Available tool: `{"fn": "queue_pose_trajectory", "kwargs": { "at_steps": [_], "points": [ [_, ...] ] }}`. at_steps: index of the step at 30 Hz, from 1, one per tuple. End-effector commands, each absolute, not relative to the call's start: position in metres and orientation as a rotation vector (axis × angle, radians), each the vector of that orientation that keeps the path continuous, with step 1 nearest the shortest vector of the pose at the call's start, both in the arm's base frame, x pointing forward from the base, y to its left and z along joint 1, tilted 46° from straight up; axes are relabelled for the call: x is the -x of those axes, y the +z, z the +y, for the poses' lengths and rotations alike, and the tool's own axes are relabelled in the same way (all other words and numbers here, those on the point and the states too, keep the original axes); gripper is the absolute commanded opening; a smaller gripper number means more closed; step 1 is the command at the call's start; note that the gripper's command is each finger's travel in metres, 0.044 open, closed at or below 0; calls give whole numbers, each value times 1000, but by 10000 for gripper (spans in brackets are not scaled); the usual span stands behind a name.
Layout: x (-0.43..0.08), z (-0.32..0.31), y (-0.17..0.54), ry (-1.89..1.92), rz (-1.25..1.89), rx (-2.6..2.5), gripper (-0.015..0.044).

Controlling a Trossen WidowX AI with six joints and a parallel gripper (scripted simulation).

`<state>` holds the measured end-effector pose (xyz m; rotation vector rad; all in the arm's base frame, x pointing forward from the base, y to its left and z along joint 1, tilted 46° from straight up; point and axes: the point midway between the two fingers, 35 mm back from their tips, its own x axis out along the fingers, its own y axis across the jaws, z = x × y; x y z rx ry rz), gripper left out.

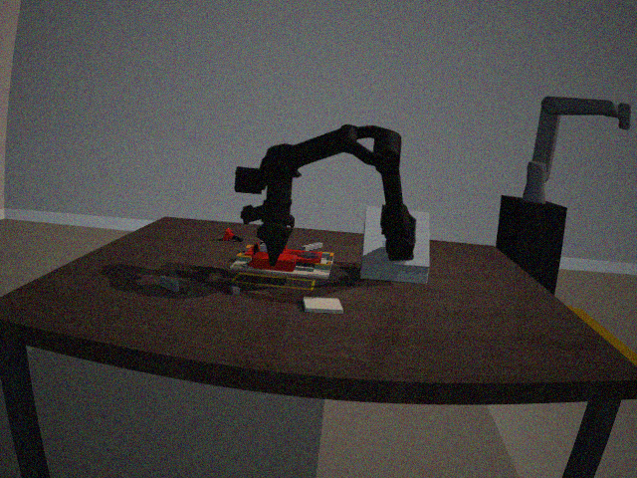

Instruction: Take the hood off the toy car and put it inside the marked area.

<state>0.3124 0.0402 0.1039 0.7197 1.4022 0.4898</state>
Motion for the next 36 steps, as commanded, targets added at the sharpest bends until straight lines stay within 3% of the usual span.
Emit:
{"fn": "queue_pose_trajectory", "kwargs": {
  "at_steps": [1, 36],
  "points": [
    [-313, 43, 104, 492, 1396, -724, 0],
    [-314, 58, 90, 495, 1395, -726, 0]
  ]
}}
